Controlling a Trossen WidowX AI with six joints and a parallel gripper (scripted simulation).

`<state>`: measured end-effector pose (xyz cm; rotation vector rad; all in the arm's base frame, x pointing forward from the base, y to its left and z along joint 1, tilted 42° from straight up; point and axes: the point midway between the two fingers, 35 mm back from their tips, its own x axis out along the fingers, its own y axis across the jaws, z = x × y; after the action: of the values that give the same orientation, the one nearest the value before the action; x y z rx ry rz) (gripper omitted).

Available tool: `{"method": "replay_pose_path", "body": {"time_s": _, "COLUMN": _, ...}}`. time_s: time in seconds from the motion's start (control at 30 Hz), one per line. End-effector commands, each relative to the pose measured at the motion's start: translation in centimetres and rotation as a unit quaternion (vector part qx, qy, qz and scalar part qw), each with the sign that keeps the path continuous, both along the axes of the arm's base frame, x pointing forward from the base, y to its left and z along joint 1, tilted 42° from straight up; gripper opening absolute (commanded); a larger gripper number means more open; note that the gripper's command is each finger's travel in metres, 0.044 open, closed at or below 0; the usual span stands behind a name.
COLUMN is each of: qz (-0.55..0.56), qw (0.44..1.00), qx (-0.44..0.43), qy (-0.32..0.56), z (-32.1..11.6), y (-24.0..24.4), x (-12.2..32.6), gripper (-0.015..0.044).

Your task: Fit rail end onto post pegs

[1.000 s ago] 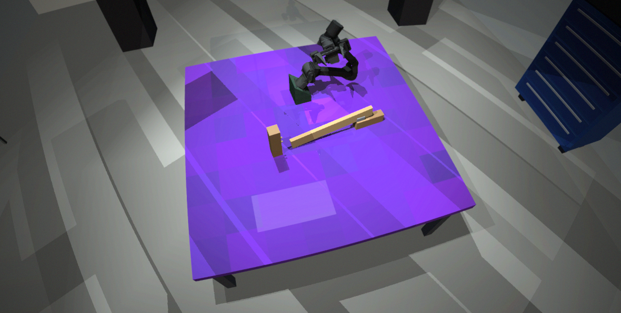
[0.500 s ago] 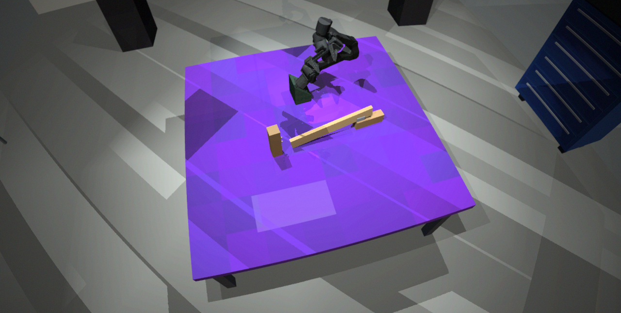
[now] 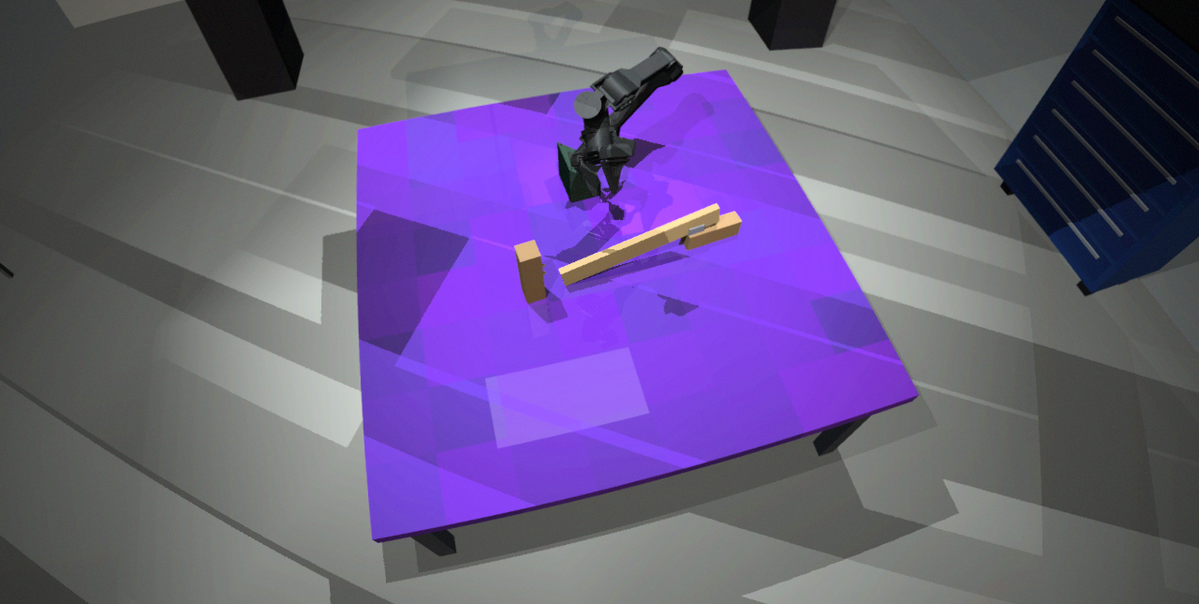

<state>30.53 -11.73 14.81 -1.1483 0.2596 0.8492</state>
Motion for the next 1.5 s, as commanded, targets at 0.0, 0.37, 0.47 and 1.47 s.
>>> {"method": "replay_pose_path", "body": {"time_s": 0.0, "qz": 0.048, "qw": 0.995, "qx": 0.021, "qy": 0.086, "z": -4.1, "y": 1.7, "x": 1.7, "gripper": 0.0440}}
{"method": "replay_pose_path", "body": {"time_s": 0.37, "qz": 0.203, "qw": 0.918, "qx": 0.041, "qy": 0.338, "z": -17.0, "y": 9.0, "x": 1.6, "gripper": 0.0440}}
{"method": "replay_pose_path", "body": {"time_s": 0.47, "qz": 0.212, "qw": 0.911, "qx": 0.040, "qy": 0.353, "z": -17.7, "y": 9.4, "x": 1.2, "gripper": 0.0440}}
{"method": "replay_pose_path", "body": {"time_s": 1.47, "qz": 0.211, "qw": 0.910, "qx": 0.041, "qy": 0.354, "z": -20.7, "y": 11.9, "x": 0.9, "gripper": 0.0440}}
